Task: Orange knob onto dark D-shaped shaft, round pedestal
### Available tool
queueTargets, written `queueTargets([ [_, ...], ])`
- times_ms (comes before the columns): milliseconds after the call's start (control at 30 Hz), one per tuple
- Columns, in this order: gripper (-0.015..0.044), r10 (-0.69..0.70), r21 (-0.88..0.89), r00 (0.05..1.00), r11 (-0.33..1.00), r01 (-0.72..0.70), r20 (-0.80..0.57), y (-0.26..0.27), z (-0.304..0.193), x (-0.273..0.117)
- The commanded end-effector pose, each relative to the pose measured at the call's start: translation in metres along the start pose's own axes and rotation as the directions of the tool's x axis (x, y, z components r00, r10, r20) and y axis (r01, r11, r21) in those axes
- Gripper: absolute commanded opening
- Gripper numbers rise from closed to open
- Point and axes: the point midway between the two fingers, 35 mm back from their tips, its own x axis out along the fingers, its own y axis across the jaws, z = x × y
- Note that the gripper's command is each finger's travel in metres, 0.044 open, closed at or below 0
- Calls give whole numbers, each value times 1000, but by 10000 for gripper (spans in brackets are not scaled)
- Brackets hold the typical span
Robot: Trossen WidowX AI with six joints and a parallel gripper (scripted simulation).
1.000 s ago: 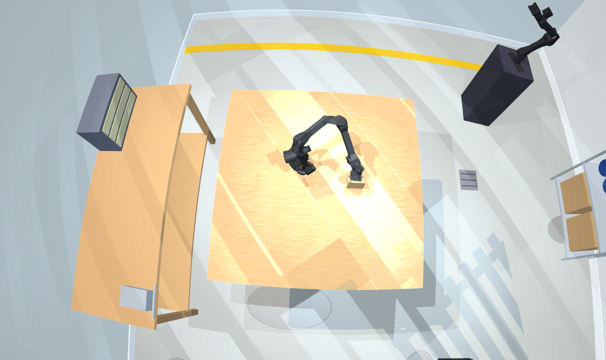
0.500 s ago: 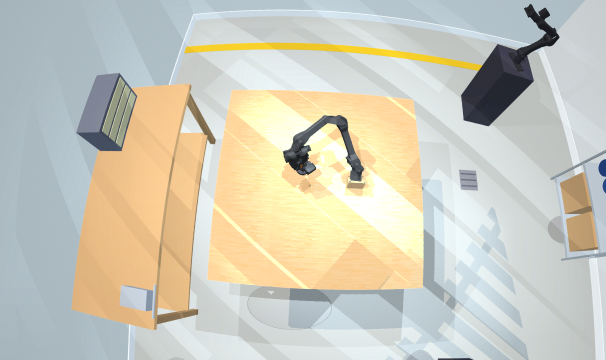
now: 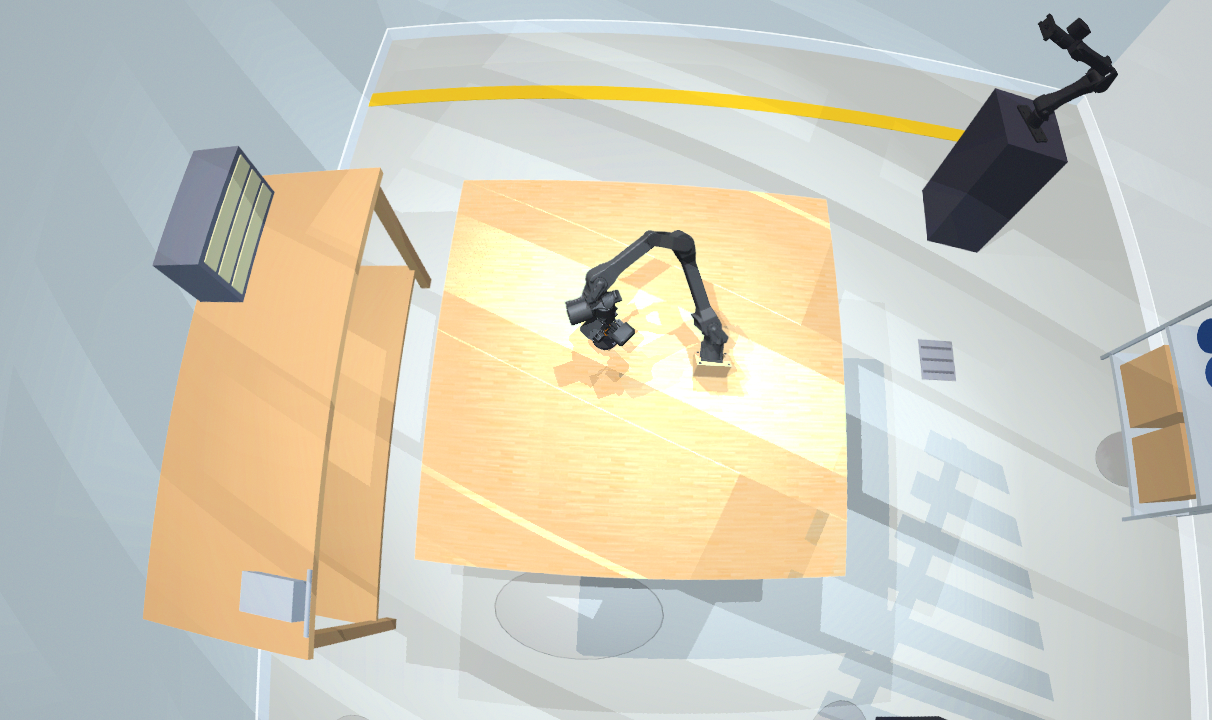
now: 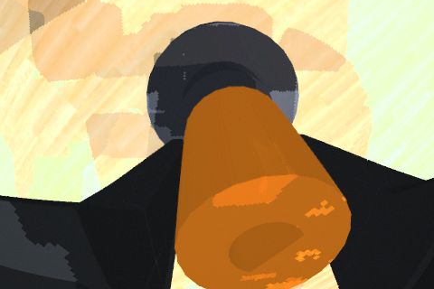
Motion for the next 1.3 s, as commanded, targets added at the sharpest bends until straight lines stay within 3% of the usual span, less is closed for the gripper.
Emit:
queueTargets([
  [0,0,-4,-4,1000,1000,4,2,1,1,0],
  [533,0,-3,-4,1000,1000,4,2,0,-1,-2],
  [800,0,-4,-212,1000,977,4,2,-1,0,-2],
  [1267,0,-4,-212,1000,977,4,2,0,0,2],
])
